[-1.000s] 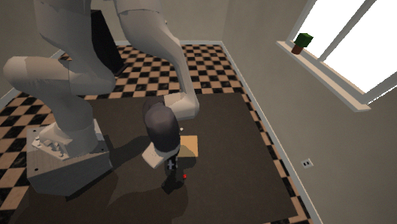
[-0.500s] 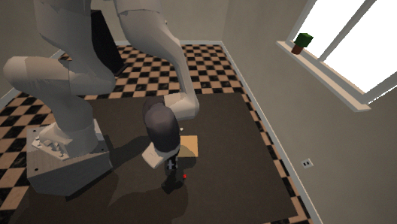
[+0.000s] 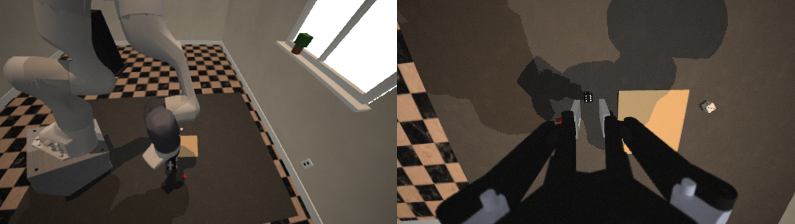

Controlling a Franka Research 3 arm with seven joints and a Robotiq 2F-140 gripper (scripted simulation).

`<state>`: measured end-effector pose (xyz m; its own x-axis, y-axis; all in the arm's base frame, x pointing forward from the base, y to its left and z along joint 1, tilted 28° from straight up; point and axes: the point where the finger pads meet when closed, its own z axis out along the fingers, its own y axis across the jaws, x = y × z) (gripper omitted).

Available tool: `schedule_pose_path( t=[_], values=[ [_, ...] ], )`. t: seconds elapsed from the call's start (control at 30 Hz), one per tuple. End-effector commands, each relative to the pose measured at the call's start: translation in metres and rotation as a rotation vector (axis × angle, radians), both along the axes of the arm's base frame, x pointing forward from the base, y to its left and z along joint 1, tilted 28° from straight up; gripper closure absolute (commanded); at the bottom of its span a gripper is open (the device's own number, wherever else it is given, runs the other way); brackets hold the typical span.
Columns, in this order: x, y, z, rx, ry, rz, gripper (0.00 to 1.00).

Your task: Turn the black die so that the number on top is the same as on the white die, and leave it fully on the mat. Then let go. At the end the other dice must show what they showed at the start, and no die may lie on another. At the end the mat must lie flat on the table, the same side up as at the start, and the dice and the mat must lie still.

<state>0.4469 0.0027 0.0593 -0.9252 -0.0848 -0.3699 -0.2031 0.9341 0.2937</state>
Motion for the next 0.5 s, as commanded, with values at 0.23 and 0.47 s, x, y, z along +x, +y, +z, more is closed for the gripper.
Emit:
schedule_pose_path(
  t=[0.23, 0.47],
  values=[
    [0.006, 0.002, -0.009, -0.009, -0.007, 0.001, 0.81],
    [0.010, 0.006, -0.019, -0.009, -0.007, 0.001, 0.81]
  ],
)
